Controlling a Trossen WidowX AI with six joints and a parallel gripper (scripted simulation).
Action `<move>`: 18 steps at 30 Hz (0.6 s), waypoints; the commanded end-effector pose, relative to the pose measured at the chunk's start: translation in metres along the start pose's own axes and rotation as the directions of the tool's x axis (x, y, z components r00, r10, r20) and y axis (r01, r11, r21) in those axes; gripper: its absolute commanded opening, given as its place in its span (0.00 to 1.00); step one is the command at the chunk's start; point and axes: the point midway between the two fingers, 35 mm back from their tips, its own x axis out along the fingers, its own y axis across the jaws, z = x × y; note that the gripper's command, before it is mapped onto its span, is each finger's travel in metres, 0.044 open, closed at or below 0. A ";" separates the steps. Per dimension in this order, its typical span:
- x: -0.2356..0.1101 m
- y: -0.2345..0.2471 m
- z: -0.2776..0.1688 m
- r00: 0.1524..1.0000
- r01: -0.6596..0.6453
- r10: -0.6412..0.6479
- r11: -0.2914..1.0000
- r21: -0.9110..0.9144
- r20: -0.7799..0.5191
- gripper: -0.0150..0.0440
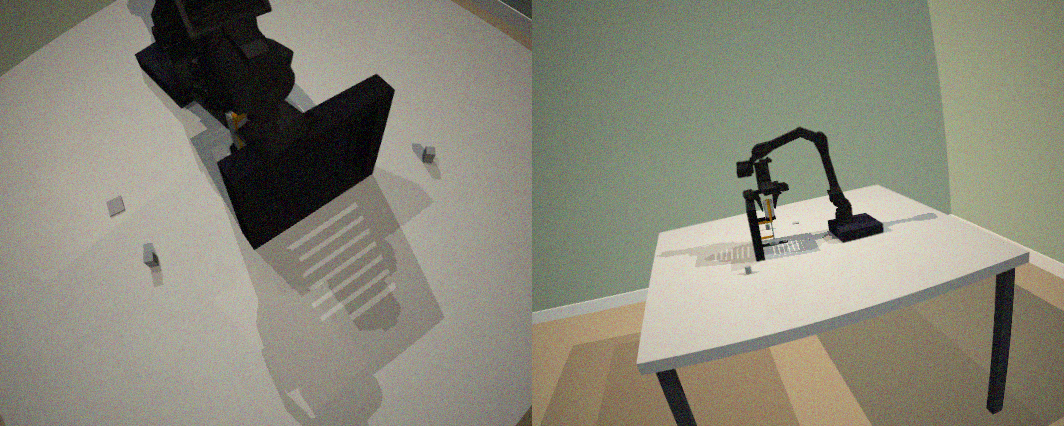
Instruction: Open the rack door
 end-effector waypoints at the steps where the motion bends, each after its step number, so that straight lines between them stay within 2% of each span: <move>1: 0.001 0.000 0.001 1.000 -0.003 0.003 1.000 -0.006 0.005 0.62; 18: 0.001 0.000 0.001 1.000 -0.003 0.003 1.000 -0.006 0.005 0.43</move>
